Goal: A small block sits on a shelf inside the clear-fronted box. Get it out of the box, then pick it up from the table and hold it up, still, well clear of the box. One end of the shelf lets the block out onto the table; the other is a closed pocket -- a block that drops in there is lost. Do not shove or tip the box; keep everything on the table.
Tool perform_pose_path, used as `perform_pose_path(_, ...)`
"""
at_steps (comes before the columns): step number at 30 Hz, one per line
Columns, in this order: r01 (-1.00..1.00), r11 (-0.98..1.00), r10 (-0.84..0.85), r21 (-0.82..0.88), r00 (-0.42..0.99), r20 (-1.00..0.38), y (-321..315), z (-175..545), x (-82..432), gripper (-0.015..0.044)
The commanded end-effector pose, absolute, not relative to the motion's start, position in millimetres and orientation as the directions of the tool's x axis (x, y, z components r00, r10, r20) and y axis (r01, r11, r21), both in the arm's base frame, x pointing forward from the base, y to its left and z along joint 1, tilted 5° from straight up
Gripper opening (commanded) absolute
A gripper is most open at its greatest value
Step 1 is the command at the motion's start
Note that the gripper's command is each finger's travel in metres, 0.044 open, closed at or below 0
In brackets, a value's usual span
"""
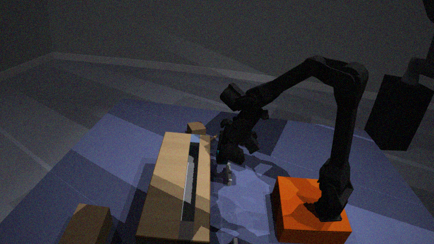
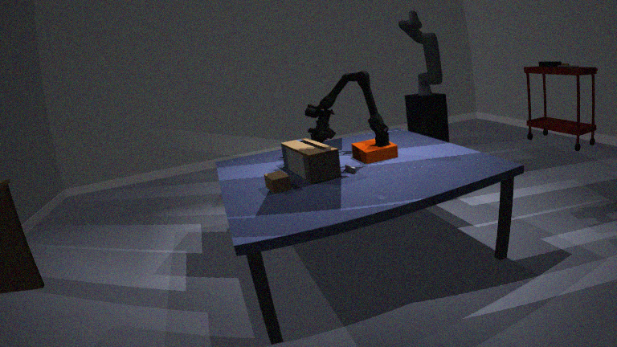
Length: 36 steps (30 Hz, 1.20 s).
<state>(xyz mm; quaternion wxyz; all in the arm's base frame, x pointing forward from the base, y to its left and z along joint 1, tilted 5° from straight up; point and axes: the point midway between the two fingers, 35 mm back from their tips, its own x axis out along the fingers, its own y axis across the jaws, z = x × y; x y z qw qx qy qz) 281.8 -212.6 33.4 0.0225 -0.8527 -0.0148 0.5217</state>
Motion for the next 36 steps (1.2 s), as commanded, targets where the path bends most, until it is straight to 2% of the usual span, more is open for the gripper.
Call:
perform_pose_path(1, -0.005, -0.998, 0.051, -0.059, 0.450, -0.892, -211, 40, 279, 0.0000)
perform_pose_path(18, -0.292, -0.955, -0.081, -0.056, 0.437, -0.896, -192, 93, 248, 0.0000)
perform_pose_path(36, -0.575, -0.815, -0.222, -0.073, 0.426, -0.877, -167, 134, 207, 0.0000)
